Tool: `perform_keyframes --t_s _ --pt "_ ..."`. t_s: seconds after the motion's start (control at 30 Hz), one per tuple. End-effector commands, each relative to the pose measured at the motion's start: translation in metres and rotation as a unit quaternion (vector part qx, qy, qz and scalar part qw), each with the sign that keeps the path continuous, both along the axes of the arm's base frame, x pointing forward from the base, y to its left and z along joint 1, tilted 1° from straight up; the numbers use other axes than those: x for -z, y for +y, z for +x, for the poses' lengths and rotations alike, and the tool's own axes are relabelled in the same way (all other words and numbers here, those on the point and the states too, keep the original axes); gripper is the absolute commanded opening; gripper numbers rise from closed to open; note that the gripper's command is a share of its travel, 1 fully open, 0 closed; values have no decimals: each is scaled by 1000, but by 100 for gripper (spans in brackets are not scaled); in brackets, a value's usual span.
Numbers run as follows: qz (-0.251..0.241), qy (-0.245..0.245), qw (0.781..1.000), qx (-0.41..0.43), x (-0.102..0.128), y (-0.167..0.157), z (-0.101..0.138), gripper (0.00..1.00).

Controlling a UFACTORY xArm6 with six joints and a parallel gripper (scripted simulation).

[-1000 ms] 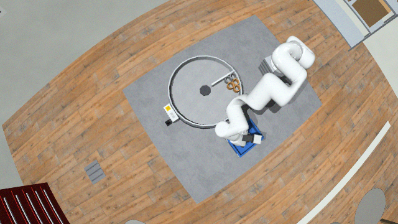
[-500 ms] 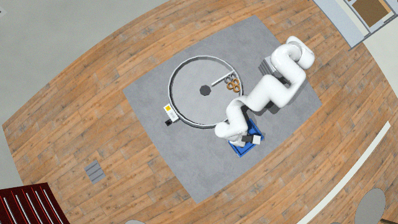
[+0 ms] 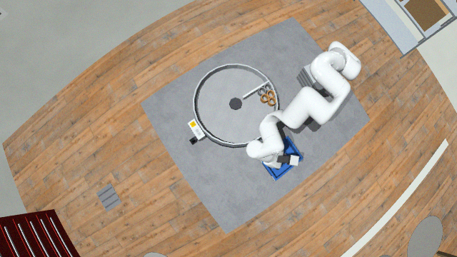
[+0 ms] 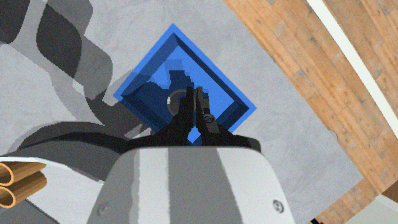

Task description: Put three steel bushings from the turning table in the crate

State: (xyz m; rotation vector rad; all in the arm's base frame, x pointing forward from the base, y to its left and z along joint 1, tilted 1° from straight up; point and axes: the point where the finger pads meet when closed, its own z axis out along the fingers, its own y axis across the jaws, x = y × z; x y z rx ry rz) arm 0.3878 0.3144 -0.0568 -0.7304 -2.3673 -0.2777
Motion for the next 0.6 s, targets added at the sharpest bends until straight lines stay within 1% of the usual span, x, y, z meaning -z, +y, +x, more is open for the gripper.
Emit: perform_keyframes --t_s 0.0,0.4,0.57 --pt "1 -2 1000 0 3 1 2 0" --pt "1 -2 1000 0 24 1 2 0" --pt "1 -2 1000 0 28 1 2 0"
